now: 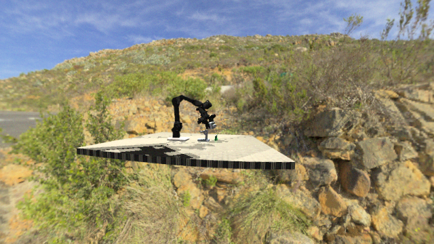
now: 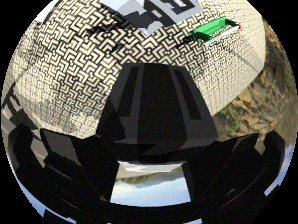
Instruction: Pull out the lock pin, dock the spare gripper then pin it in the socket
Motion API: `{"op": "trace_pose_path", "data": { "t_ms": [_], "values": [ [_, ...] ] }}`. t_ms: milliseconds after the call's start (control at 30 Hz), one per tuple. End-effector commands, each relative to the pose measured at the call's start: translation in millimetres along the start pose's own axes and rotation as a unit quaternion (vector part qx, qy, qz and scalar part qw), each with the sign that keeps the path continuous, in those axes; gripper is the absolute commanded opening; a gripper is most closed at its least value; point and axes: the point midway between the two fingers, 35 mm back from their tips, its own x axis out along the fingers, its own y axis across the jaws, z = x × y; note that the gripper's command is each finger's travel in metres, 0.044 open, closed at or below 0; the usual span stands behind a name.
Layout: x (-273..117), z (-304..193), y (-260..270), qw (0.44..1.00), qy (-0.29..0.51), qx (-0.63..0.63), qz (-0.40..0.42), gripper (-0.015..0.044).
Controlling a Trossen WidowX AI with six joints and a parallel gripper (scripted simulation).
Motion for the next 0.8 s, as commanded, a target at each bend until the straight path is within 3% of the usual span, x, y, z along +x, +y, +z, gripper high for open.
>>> {"op": "trace_pose_path", "data": {
  "t_ms": [0, 767],
  "values": [
    [-9.1, -0.3, -4.7, 0.999, 0.015, 0.039, -0.017, 0.0],
    [-39.0, 19.7, -11.1, 0.947, 0.036, 0.305, -0.096, 0.0]
  ]
}}
